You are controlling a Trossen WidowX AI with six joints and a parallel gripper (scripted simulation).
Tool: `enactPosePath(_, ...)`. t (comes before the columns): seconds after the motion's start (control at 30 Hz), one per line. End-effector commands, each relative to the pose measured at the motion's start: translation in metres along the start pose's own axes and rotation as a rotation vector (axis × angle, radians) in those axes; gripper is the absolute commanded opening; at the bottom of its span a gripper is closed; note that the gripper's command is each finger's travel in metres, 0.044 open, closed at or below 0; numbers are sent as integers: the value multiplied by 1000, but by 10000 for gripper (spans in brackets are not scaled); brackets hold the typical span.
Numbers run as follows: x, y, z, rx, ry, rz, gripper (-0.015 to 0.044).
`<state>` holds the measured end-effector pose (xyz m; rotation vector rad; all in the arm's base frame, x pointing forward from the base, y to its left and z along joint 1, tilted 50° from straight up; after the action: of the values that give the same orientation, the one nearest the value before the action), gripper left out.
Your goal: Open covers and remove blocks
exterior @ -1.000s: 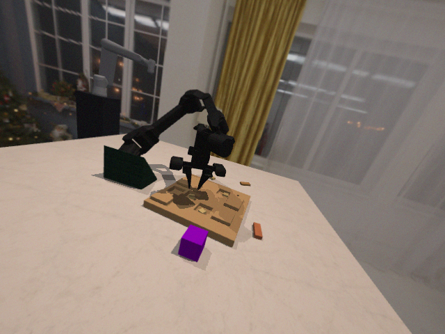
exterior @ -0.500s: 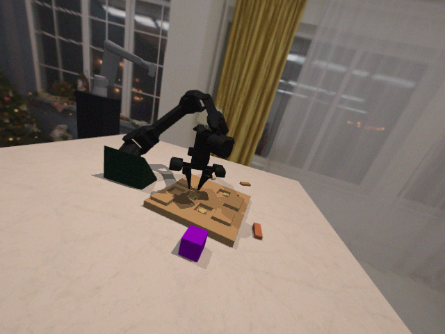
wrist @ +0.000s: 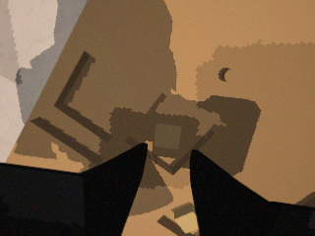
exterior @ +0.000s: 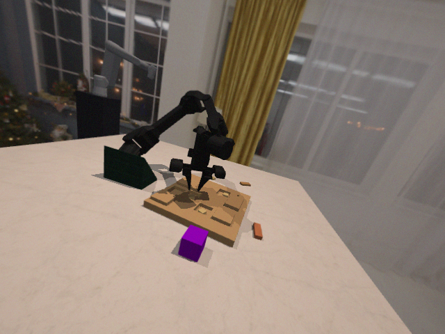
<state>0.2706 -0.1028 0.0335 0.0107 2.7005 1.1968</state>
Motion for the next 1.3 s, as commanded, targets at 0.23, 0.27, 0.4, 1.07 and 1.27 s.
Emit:
enactPosePath(0.23,1,1,12,-5,0,4,144)
enactPosePath(0.27,1,1,13,-5,0,4,144)
enactPosePath(0.4,1,1,17,-6,0,4,144)
enactPosePath(1.07,1,1,28,-6,-1,4,144)
enactPosePath(1.27,0,1,27,-2,0,-1,130)
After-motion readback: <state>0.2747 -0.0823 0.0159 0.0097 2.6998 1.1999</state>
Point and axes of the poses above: the point midway between the two fingers, 35 mm back from their tips, its own z axis out along the fingers, its own x axis across the jaws, y = z × x, the point moved 5 cm from there along -z, back along the fingers, and after that the axes turned 12 degrees about z, right-handed, at the moved point
